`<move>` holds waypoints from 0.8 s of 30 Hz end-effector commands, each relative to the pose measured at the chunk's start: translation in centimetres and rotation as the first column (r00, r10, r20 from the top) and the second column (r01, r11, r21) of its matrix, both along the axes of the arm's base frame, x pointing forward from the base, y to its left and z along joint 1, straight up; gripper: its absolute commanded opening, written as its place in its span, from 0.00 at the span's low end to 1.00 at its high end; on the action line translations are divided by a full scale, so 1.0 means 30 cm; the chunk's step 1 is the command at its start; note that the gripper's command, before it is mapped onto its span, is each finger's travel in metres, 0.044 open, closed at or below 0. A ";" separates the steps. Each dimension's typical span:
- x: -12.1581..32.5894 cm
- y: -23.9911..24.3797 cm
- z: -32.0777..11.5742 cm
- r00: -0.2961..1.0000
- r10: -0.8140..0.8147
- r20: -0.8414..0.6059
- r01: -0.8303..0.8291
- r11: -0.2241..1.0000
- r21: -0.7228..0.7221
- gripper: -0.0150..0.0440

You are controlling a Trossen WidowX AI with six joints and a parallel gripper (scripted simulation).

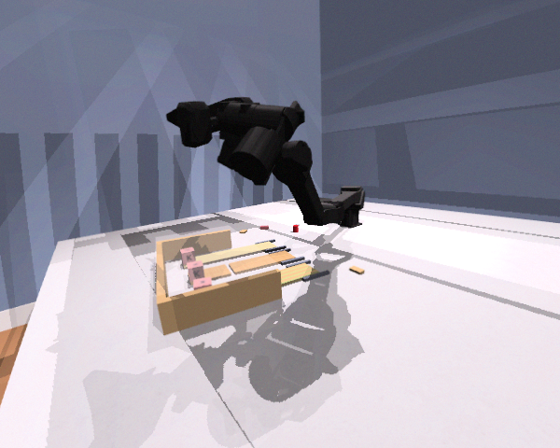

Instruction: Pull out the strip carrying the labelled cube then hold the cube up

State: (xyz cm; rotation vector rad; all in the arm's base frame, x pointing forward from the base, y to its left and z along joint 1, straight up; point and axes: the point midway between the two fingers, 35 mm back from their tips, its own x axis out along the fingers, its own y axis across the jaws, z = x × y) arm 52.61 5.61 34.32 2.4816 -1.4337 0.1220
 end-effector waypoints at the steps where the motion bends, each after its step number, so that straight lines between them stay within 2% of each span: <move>1: -0.002 0.003 0.003 1.000 0.003 0.003 -0.003 1.000 0.000 0.93; 5: -0.050 0.078 0.081 0.995 0.070 0.068 -0.070 0.998 0.004 0.93; 11: -0.224 0.259 0.287 0.933 0.249 0.262 -0.260 0.966 0.009 0.93; 19: -0.549 0.438 0.542 0.690 0.433 0.579 -0.542 0.840 0.017 0.93; 24: -0.740 0.408 0.663 0.534 0.417 0.736 -0.640 0.768 0.029 0.93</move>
